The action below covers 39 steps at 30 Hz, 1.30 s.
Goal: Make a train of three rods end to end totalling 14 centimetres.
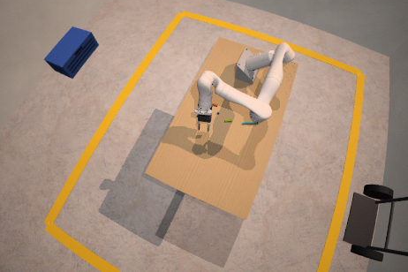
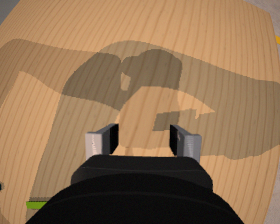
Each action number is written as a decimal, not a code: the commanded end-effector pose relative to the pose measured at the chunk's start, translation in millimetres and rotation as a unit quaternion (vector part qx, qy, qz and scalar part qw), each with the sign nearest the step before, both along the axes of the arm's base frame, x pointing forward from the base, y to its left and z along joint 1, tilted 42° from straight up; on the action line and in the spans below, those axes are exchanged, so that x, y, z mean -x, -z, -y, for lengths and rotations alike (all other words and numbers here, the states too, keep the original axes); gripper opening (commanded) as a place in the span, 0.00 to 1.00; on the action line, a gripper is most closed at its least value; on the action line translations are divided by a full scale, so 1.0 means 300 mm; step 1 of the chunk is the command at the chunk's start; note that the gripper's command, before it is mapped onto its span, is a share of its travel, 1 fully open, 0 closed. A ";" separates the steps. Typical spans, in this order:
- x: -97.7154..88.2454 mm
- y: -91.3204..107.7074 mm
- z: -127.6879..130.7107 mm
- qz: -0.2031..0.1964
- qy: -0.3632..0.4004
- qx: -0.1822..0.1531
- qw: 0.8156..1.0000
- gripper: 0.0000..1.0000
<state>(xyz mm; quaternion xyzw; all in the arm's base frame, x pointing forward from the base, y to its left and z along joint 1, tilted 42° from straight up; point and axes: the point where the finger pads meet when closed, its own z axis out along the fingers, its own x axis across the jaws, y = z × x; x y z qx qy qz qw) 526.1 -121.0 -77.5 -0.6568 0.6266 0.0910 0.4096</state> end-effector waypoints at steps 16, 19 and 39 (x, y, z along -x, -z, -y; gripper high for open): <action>0.107 0.038 0.030 0.005 -0.046 0.024 0.999 1.00; 0.138 0.047 0.036 0.008 -0.061 0.030 0.998 1.00; 0.228 0.071 0.054 0.014 -0.104 0.047 0.993 1.00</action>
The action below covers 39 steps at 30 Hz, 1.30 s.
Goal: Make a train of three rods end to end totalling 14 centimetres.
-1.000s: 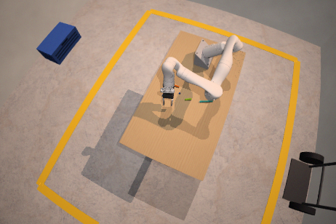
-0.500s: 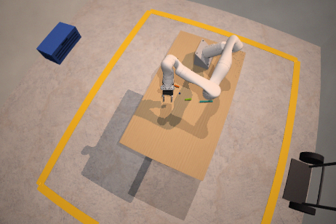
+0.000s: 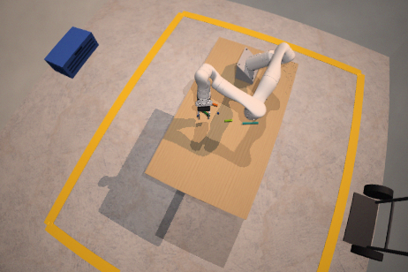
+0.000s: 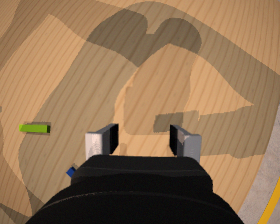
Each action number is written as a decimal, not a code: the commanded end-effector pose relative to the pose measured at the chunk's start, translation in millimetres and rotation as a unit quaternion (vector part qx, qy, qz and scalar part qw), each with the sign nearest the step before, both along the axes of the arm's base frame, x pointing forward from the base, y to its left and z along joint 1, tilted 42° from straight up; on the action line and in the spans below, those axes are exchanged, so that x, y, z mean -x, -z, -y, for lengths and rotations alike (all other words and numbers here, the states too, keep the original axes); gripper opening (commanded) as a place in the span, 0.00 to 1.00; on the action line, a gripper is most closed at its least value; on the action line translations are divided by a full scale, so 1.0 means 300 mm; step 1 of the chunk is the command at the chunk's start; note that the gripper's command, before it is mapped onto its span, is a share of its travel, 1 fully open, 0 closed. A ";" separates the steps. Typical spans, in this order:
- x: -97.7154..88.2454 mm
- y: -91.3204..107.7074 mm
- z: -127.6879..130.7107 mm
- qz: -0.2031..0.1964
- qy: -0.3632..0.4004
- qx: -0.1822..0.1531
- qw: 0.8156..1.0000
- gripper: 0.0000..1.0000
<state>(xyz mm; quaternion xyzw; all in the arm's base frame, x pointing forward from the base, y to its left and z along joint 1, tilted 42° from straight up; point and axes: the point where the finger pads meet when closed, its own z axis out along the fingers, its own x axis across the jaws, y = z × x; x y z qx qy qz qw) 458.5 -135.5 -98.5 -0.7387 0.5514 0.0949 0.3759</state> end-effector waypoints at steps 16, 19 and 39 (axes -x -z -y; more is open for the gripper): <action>0.084 0.020 0.021 0.005 -0.037 0.013 0.999 1.00; 0.084 0.020 0.021 0.005 -0.037 0.013 0.999 1.00; 0.179 0.040 0.039 0.012 -0.082 0.025 0.996 1.00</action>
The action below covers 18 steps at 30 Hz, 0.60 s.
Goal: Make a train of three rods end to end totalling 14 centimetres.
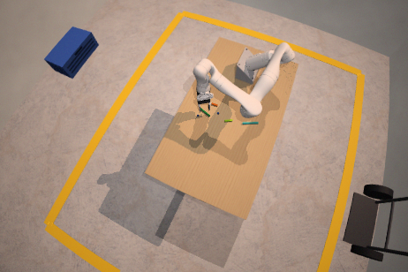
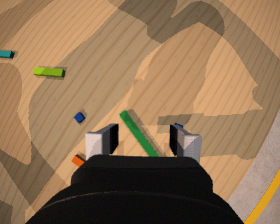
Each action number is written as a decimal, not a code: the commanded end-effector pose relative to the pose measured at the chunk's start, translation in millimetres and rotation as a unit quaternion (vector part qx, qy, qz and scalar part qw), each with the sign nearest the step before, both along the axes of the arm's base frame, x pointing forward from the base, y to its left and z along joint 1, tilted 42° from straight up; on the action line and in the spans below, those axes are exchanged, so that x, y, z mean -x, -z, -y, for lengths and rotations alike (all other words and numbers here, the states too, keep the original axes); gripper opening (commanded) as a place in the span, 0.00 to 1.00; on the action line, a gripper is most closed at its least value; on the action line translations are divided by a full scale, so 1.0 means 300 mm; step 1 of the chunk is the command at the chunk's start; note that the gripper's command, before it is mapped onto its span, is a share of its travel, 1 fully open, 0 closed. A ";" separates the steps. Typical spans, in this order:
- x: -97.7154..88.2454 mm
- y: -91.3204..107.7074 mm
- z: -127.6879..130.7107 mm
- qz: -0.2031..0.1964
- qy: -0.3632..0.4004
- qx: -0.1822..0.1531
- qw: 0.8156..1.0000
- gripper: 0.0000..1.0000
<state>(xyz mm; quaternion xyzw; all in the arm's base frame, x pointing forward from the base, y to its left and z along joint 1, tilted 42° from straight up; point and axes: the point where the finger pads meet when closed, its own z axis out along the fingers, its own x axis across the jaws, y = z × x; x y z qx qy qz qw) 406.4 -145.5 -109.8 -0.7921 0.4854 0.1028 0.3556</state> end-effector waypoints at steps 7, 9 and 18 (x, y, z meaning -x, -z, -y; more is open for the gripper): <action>0.026 0.006 0.010 0.001 -0.009 0.003 1.000 1.00; 0.046 0.009 0.014 0.002 -0.018 0.005 1.000 1.00; 0.065 0.012 0.017 0.004 -0.027 0.007 1.000 1.00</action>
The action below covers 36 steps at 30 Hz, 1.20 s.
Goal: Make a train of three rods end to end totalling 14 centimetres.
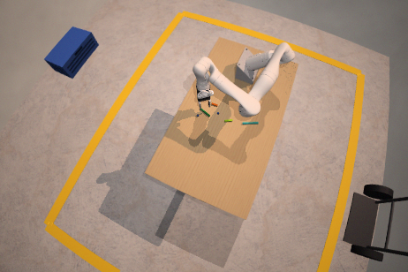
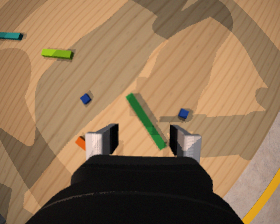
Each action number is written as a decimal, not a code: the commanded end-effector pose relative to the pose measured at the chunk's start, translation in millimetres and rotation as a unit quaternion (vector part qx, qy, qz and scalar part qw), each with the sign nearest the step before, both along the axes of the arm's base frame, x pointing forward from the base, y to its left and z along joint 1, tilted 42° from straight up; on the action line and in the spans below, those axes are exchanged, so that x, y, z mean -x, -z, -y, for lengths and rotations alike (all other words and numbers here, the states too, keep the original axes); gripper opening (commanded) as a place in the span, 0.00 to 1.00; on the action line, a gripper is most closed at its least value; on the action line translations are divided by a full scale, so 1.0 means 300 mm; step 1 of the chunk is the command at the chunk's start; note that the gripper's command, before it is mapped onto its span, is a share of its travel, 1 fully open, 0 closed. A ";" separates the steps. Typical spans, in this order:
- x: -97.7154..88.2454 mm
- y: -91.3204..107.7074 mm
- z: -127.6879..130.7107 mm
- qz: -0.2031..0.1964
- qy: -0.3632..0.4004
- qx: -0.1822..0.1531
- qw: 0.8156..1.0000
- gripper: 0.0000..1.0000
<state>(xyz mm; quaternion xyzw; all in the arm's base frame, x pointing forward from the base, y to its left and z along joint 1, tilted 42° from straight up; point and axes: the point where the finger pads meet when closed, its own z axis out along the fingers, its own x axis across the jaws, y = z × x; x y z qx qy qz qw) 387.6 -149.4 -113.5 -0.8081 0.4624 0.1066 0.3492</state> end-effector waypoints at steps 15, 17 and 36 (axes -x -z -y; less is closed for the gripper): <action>0.051 0.008 0.014 0.003 -0.022 0.005 1.000 1.00; 0.051 0.008 0.014 0.003 -0.022 0.005 1.000 1.00; 0.110 0.016 0.025 0.007 -0.049 0.009 0.999 1.00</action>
